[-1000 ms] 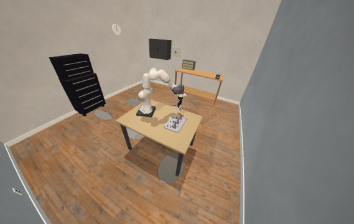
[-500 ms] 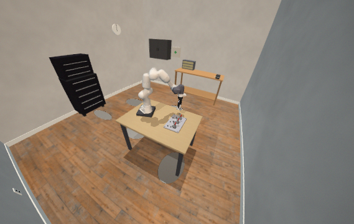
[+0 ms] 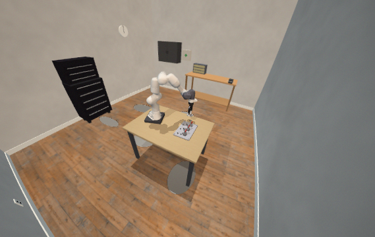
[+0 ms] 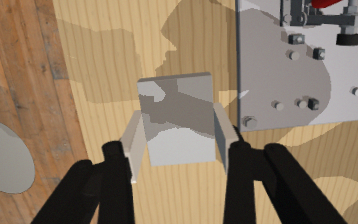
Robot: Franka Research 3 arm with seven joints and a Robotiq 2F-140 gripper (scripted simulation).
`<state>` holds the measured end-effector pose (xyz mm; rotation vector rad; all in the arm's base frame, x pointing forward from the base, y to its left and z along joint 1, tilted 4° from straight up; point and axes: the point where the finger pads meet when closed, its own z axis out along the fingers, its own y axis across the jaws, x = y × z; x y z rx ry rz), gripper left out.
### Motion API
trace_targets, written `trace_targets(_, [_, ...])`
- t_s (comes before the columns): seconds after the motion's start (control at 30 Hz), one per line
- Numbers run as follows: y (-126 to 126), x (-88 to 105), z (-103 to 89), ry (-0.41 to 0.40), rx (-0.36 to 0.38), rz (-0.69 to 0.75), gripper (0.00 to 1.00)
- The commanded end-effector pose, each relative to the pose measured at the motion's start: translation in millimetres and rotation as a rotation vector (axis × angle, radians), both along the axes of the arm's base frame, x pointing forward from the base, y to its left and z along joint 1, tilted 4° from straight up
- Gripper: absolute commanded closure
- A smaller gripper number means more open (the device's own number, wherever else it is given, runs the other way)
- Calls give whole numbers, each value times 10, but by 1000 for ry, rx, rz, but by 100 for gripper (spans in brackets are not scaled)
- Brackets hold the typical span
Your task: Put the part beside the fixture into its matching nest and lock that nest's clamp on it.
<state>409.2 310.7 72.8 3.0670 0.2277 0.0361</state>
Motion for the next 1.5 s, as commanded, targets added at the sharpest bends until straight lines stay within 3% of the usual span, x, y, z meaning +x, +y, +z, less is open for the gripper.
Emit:
trace_targets(0.0, [-24, 12, 3, -3, 1, 0, 100])
trace_targets(0.3, [-175, 36, 7, -3, 1, 0, 100])
trace_targets(0.67, [-735, 124, 22, -3, 1, 0, 100])
trace_targets(0.73, [-735, 124, 22, -3, 1, 0, 100])
trace_targets(1.23, [-1918, 311, 54, -3, 1, 0, 100])
trace_targets(1.3, [-1918, 311, 54, -3, 1, 0, 100])
trace_targets(1.47, [-2187, 353, 61, -3, 1, 0, 100])
